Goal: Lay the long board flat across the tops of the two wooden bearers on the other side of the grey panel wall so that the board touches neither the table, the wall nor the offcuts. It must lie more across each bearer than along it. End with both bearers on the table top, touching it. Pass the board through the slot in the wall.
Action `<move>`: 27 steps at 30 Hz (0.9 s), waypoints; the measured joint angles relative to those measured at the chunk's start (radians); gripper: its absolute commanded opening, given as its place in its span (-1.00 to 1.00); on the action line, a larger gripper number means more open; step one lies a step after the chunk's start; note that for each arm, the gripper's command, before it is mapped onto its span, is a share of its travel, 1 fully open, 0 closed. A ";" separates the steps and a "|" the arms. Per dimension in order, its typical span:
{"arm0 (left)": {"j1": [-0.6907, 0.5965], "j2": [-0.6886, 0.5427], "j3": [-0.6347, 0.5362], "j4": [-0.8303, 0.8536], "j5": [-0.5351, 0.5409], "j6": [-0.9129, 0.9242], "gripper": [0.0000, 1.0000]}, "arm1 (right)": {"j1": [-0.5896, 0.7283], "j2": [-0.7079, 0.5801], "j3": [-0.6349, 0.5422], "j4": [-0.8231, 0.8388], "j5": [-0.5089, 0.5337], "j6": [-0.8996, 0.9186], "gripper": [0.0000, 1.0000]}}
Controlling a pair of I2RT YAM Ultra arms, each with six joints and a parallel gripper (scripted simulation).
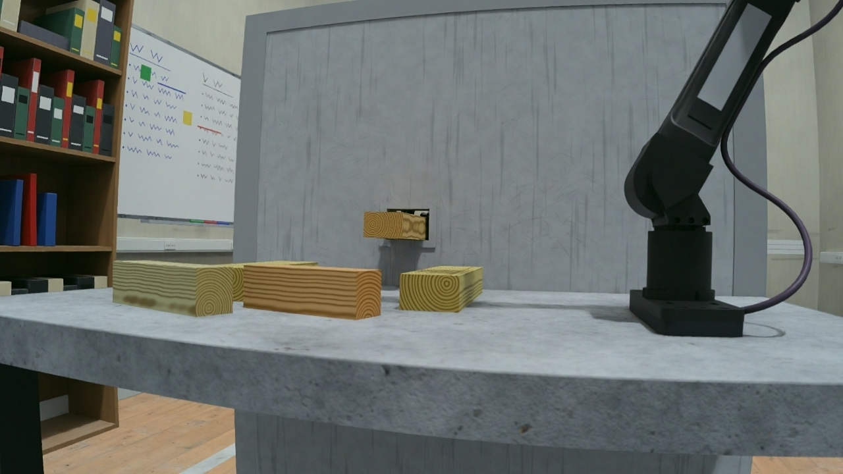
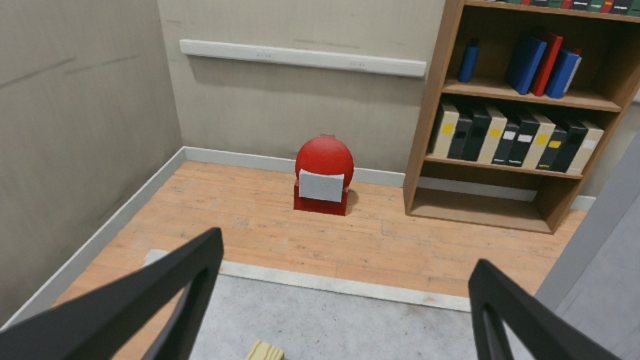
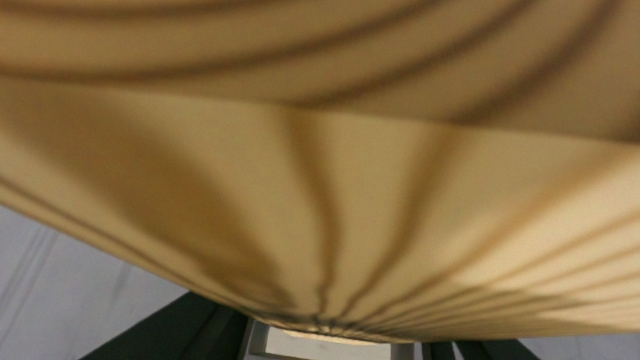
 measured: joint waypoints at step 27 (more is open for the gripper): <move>0.000 0.000 0.000 0.000 0.000 0.000 1.00 | 0.000 -0.006 0.017 0.002 -0.027 -0.005 0.50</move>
